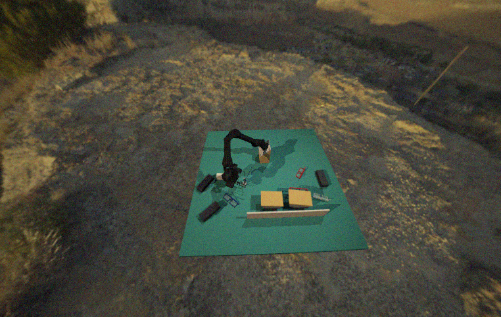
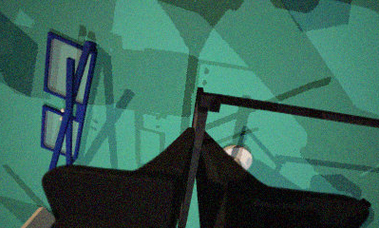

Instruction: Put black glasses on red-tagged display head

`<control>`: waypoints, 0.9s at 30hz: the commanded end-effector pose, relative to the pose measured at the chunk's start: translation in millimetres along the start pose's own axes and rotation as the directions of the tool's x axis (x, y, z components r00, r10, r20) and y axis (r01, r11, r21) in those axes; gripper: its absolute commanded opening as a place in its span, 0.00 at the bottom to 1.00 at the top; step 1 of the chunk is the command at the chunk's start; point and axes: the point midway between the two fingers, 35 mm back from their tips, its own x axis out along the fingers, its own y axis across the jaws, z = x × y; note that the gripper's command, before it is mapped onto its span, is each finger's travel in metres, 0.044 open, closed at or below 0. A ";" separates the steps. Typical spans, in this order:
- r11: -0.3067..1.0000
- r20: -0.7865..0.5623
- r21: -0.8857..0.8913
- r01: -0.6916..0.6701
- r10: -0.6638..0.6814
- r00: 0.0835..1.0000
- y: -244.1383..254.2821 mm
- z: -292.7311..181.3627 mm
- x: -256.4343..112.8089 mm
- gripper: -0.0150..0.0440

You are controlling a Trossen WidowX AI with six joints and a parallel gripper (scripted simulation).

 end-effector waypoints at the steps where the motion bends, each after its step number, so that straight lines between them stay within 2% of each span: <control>1: 1.000 -0.004 -0.005 0.003 -0.003 1.000 1.1 0.4 1.1 0.25; 27: 1.000 -0.003 -0.005 0.002 -0.002 1.000 9.6 15.2 0.9 0.25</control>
